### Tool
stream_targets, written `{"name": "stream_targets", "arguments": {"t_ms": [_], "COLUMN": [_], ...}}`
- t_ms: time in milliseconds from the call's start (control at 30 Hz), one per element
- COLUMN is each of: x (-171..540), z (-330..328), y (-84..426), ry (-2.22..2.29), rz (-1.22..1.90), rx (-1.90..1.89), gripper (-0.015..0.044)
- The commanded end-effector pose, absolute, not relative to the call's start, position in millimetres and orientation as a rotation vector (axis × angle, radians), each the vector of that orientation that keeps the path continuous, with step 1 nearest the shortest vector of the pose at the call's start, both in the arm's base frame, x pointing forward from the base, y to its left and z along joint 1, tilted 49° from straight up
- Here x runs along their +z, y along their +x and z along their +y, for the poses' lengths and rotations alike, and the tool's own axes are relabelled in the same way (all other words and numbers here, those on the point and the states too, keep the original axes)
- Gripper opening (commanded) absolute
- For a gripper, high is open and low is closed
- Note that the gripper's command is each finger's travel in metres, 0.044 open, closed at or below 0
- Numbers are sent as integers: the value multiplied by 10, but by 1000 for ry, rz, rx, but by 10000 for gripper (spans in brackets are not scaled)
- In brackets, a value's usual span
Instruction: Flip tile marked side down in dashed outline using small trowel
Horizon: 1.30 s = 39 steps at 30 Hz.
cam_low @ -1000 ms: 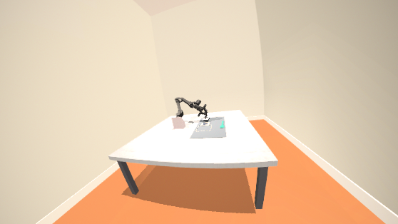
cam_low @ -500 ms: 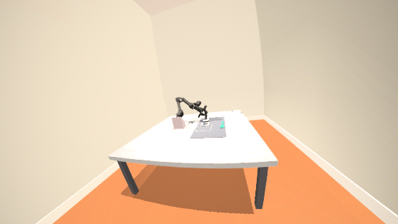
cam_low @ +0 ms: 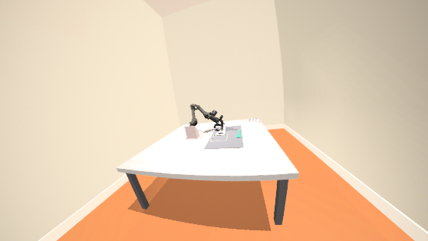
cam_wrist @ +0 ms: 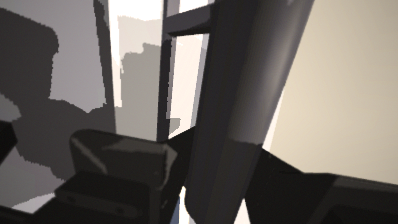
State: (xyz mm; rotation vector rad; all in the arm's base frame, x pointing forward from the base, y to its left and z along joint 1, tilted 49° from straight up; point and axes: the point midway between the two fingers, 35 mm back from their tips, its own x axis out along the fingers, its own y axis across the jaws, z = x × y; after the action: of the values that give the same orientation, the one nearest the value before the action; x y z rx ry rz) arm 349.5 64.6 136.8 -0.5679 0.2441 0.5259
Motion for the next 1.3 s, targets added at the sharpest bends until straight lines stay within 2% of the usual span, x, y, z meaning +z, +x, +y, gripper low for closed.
{"name": "stream_targets", "arguments": {"t_ms": [0, 1267], "x": [1359, 1023], "z": [643, 315], "y": [3511, 3465], "ry": [-567, -605], "rz": [243, 261], "rx": [512, 509], "gripper": [0, 0]}}
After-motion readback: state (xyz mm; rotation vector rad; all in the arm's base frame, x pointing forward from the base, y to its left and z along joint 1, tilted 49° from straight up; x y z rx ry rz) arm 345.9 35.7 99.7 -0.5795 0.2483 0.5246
